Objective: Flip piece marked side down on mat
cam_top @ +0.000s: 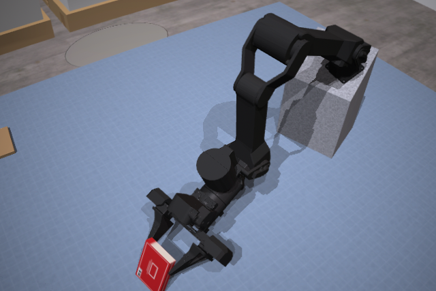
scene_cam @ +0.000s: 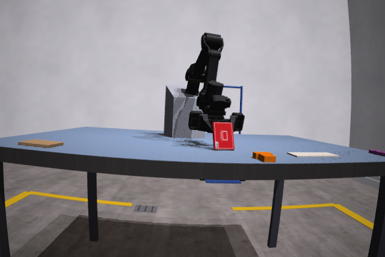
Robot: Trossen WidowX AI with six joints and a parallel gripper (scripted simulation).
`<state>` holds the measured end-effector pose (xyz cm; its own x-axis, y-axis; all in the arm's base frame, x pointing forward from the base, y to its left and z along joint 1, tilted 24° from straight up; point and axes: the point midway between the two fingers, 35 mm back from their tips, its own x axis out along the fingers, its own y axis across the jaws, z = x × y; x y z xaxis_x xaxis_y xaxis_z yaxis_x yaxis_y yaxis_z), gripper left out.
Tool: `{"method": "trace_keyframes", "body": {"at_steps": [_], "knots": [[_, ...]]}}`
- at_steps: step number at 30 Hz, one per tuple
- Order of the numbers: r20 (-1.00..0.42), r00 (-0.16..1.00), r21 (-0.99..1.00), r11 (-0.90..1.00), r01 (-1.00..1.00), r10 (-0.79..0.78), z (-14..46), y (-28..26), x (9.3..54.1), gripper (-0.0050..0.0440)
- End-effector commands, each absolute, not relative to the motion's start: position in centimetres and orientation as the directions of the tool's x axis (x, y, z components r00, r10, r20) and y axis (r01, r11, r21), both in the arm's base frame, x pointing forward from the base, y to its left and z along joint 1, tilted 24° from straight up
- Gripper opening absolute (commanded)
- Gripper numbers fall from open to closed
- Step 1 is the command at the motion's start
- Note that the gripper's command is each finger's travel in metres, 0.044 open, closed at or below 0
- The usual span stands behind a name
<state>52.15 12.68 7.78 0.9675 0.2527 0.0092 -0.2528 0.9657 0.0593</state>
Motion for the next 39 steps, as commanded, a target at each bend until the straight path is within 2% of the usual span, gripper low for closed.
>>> {"method": "trace_keyframes", "body": {"at_steps": [1,39], "knots": [[-0.009,0.967,0.058,0.965,-0.255,0.256,7.06,12.65,51.90,0.0000],[-0.009,0.967,0.058,0.965,-0.254,0.255,6.56,12.59,51.56,0.0000]]}}
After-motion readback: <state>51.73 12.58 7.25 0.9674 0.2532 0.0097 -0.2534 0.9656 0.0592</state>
